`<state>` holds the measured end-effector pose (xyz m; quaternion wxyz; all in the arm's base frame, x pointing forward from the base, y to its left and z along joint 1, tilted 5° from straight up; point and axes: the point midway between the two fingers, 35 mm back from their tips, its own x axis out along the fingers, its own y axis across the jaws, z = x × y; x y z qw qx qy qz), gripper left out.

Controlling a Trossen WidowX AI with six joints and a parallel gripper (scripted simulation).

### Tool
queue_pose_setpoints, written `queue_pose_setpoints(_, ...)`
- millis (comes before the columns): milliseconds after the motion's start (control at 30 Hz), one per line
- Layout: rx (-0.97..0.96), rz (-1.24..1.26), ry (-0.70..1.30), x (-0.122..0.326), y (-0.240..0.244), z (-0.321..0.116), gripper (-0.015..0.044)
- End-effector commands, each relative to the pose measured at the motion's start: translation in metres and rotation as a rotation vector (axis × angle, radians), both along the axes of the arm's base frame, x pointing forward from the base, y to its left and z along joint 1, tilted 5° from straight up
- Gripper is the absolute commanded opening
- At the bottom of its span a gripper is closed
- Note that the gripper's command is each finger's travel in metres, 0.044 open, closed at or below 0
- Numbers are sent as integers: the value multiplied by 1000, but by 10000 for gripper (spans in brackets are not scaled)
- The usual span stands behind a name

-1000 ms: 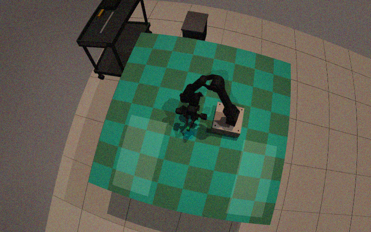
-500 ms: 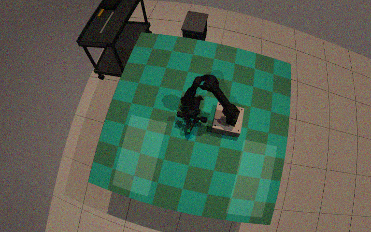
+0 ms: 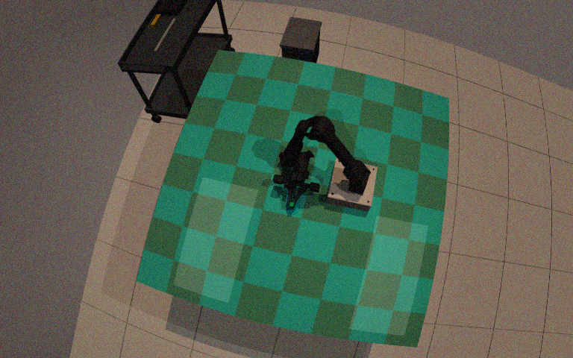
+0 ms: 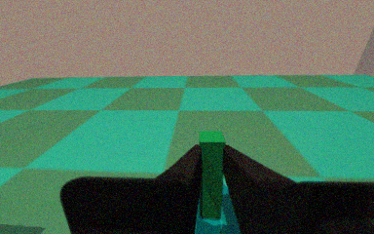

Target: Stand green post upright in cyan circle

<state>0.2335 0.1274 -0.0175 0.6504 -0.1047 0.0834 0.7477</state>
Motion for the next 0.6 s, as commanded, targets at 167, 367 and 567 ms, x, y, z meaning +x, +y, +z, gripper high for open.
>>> queue_pose_setpoints(167, 3, -3, 8, -1, 0, 0, 206)
queue_pose_setpoints(367, 3, -3, 8, -1, 0, 0, 364)
queue_pose_setpoints(567, 3, -3, 8, 1, 1, 16, 400)
